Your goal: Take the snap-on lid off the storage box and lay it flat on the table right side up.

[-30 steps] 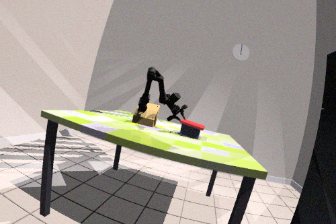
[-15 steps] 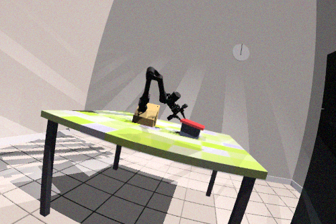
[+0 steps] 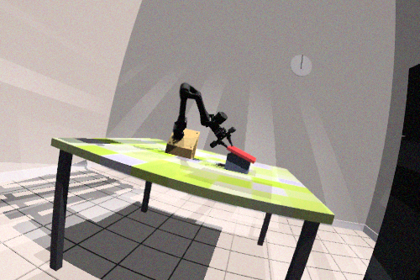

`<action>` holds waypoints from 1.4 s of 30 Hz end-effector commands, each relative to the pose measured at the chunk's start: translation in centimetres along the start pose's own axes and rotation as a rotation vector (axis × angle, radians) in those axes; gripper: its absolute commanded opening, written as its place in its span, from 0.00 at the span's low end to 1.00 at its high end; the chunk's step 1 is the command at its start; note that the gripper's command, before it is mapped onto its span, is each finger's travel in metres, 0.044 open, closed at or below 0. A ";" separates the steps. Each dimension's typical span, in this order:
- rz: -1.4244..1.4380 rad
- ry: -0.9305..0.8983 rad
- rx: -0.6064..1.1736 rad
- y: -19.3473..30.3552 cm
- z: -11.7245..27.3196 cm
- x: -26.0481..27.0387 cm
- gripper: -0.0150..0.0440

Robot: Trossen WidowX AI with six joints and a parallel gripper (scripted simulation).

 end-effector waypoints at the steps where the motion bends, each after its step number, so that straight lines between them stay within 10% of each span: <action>1: -0.005 -0.003 -0.003 0.0 0.2 0.7 0.25; 42: -0.007 -0.004 -0.002 -0.2 1.3 6.8 0.25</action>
Point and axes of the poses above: the point midway between the two fingers, 35 mm back from their tips, its own z axis back along the fingers, its own x axis across the jaws, y = z × x, the point moved 9 cm from there along z, back along the fingers, and after that the axes turned 1 degree about z, right-handed, at the moved point
